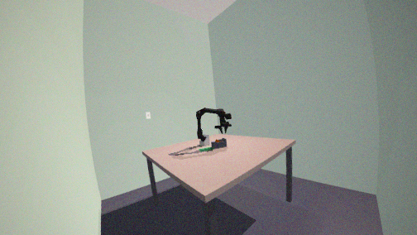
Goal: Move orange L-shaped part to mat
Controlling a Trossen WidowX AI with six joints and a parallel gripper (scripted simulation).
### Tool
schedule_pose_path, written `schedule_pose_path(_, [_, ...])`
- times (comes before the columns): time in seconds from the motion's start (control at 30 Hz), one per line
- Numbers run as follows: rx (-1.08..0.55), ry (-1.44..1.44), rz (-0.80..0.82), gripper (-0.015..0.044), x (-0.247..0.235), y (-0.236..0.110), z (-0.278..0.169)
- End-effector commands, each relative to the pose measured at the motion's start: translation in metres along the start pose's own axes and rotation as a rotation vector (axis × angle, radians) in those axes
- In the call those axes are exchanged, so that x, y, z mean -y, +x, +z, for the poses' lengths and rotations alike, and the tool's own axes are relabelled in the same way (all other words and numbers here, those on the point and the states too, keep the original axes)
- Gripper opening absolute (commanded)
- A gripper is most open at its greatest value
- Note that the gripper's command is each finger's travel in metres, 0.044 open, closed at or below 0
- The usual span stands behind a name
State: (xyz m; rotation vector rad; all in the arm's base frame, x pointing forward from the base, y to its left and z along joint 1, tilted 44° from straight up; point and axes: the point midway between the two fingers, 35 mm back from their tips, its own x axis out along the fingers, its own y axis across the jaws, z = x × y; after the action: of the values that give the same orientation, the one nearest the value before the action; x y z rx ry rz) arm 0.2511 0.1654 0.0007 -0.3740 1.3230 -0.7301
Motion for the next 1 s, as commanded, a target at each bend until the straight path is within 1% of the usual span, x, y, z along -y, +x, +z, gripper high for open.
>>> schedule_pose_path(0.0, [-0.005, -0.004, -0.010, 0.0180, 0.001, 0.021, 0.001])
schedule_pose_path(0.1, [-0.010, -0.001, -0.016, 0.0180, 0.003, 0.054, 0.000])
schedule_pose_path(0.17, [-0.013, 0.000, -0.020, 0.0180, 0.006, 0.069, -0.002])
schedule_pose_path(0.43, [-0.013, 0.000, -0.020, 0.0180, 0.006, 0.074, -0.002])
schedule_pose_path(0.97, [-0.013, 0.000, -0.021, 0.0180, 0.007, 0.100, -0.002])
